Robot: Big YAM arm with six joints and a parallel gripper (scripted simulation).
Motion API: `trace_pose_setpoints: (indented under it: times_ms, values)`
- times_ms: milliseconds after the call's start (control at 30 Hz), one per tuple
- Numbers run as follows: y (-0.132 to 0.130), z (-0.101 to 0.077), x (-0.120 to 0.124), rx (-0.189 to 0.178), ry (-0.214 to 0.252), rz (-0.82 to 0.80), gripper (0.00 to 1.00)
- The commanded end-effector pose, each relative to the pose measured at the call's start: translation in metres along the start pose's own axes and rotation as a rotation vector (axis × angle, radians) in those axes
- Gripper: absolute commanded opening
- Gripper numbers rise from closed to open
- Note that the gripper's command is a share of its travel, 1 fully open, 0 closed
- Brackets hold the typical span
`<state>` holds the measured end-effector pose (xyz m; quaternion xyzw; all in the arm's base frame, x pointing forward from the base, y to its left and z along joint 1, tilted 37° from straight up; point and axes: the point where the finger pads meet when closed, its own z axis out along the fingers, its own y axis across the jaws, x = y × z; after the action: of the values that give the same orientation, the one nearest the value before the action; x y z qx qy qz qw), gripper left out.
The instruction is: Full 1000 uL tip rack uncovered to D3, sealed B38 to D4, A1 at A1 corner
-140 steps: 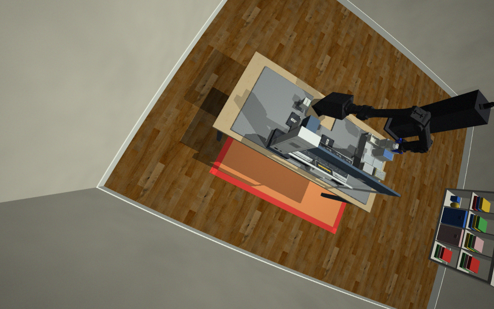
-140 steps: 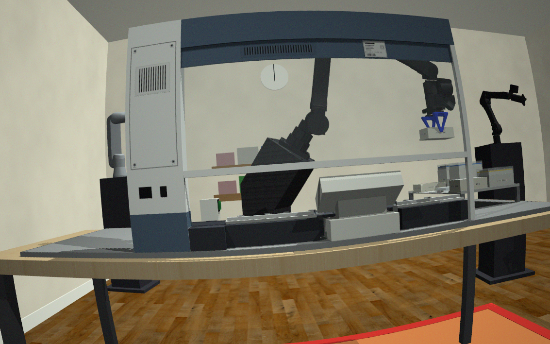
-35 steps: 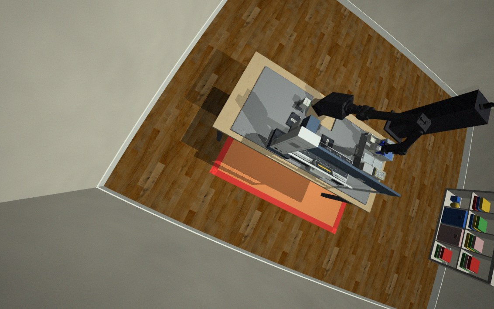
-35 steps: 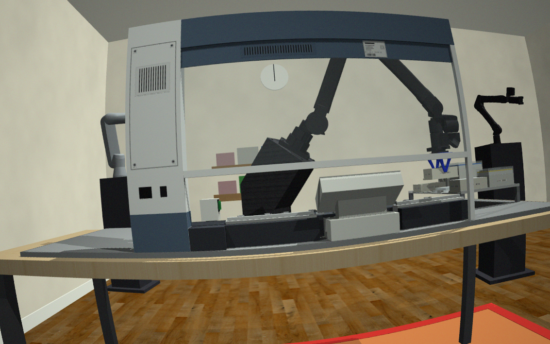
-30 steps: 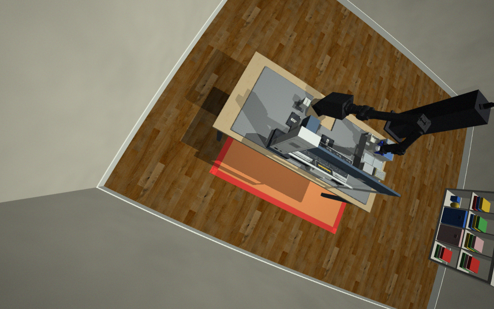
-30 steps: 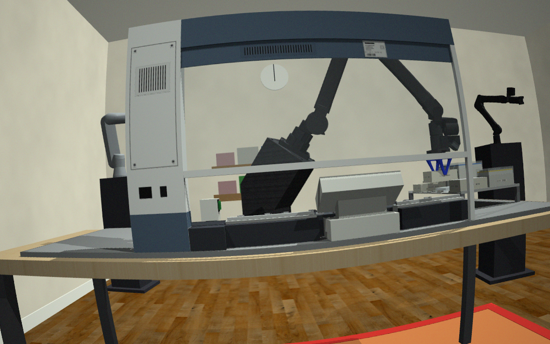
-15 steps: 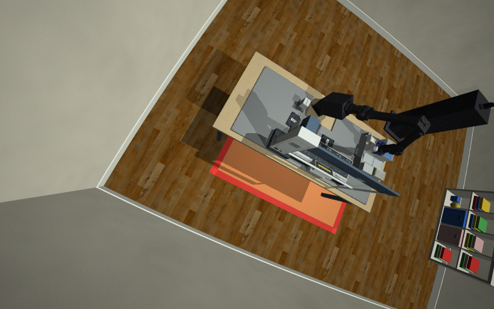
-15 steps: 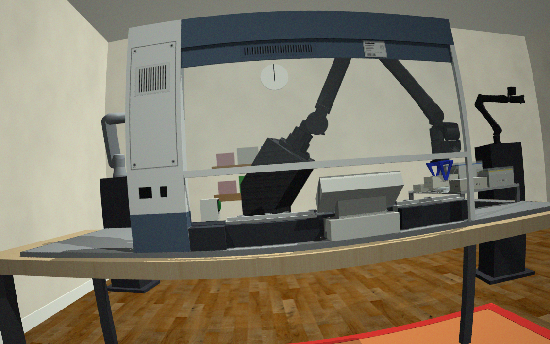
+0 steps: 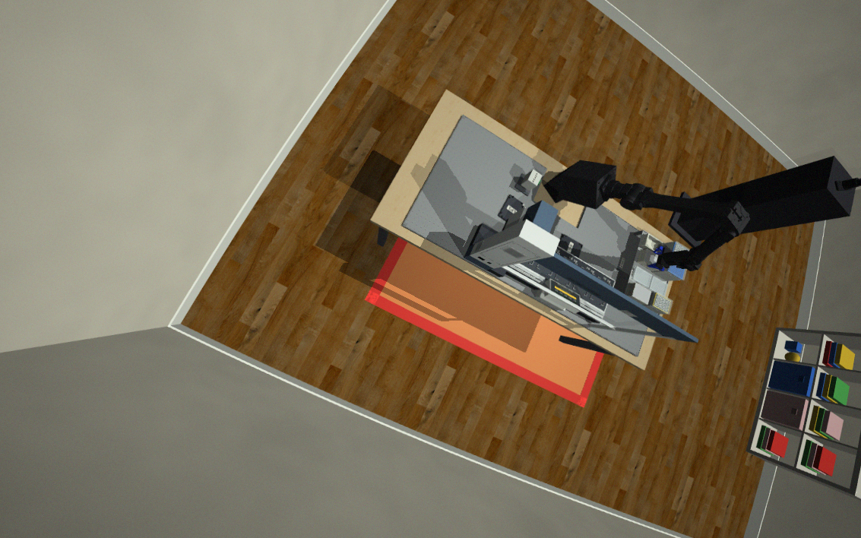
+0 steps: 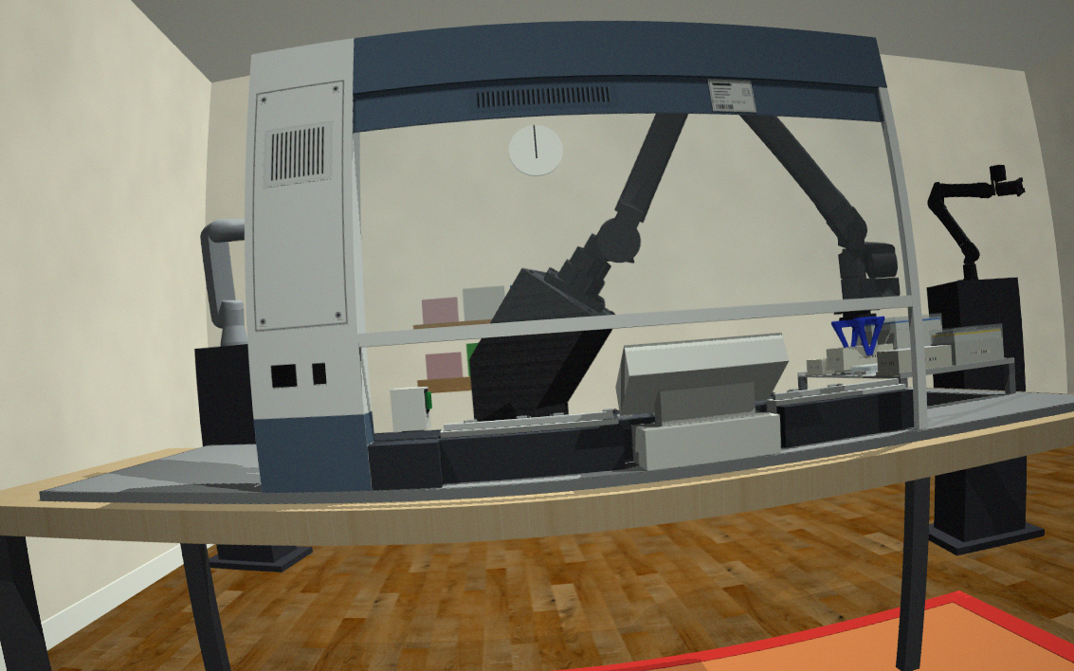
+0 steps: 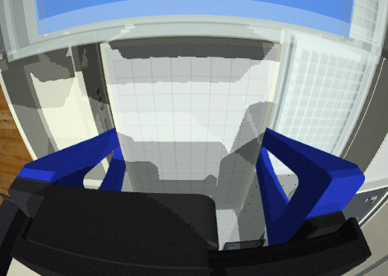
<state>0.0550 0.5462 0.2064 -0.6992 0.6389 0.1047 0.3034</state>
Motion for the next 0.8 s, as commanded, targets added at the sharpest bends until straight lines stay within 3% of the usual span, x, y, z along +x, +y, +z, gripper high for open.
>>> trace_pose_setpoints:
  times_ms: [0, 133, 167, 333, 367, 433, 500, 767]
  values:
    - [-0.006, -0.014, -0.016, 0.005, -0.041, 0.005, 0.00]
    - [-0.016, -0.022, -0.023, 0.014, -0.055, 0.009, 0.00]
    - [-0.006, -0.014, -0.017, 0.005, -0.041, 0.005, 0.00]
    - [-0.006, -0.014, -0.017, 0.005, -0.041, 0.005, 0.00]
    - [-0.016, -0.020, -0.025, 0.013, -0.053, 0.008, 0.00]
    - [-0.006, -0.014, -0.017, 0.005, -0.041, 0.005, 0.00]
    - [-0.015, -0.019, -0.025, 0.012, -0.053, 0.007, 0.00]
    - [-0.013, -0.011, -0.024, 0.010, -0.043, 0.005, 0.00]
